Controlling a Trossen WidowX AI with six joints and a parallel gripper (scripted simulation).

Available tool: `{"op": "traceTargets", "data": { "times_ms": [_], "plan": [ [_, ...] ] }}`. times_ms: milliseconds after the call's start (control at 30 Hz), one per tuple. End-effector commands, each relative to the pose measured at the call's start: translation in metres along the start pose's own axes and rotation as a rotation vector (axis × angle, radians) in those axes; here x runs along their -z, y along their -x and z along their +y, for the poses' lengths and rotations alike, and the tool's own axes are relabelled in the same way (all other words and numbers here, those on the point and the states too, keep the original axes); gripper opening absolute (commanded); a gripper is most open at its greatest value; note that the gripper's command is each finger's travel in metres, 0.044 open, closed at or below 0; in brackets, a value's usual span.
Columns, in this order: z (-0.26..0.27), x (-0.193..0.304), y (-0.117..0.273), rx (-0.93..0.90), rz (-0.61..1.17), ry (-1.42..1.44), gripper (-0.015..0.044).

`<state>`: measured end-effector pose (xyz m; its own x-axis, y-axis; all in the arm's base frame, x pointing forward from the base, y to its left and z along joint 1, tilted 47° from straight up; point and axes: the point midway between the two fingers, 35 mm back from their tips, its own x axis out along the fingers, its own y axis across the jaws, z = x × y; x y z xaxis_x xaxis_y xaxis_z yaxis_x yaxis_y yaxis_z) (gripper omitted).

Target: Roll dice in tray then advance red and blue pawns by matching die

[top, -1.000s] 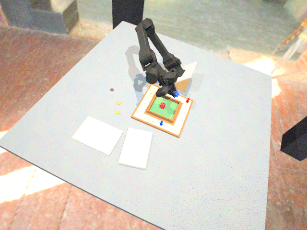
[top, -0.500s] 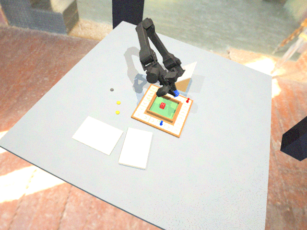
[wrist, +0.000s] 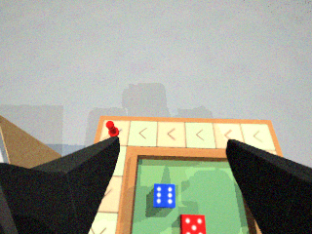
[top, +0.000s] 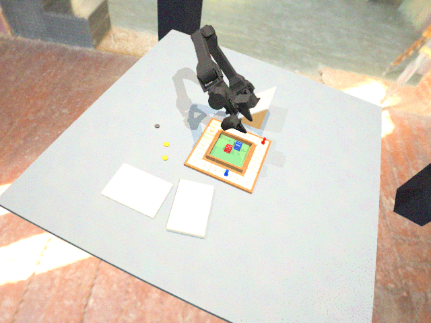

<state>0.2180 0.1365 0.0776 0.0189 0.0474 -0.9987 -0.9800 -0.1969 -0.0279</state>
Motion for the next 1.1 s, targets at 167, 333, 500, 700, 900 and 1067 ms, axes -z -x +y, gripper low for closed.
{"op": "traceTargets", "data": {
  "times_ms": [167, 333, 500, 700, 900, 1067],
  "plan": [
    [0.007, 0.005, -0.018, -0.080, 0.296, -0.058, 0.0440],
    [0.006, 0.013, -0.037, -0.042, 0.730, -0.033, 0.0440],
    [0.003, 0.013, -0.041, 0.003, 0.851, -0.004, 0.0440],
    [0.015, 0.006, -0.050, 0.039, 0.763, -0.213, 0.0335],
    [0.033, -0.006, -0.073, 0.245, 0.760, -0.687, 0.0200],
    [0.050, -0.012, -0.090, 0.419, 0.730, -1.085, 0.0200]
  ]
}}
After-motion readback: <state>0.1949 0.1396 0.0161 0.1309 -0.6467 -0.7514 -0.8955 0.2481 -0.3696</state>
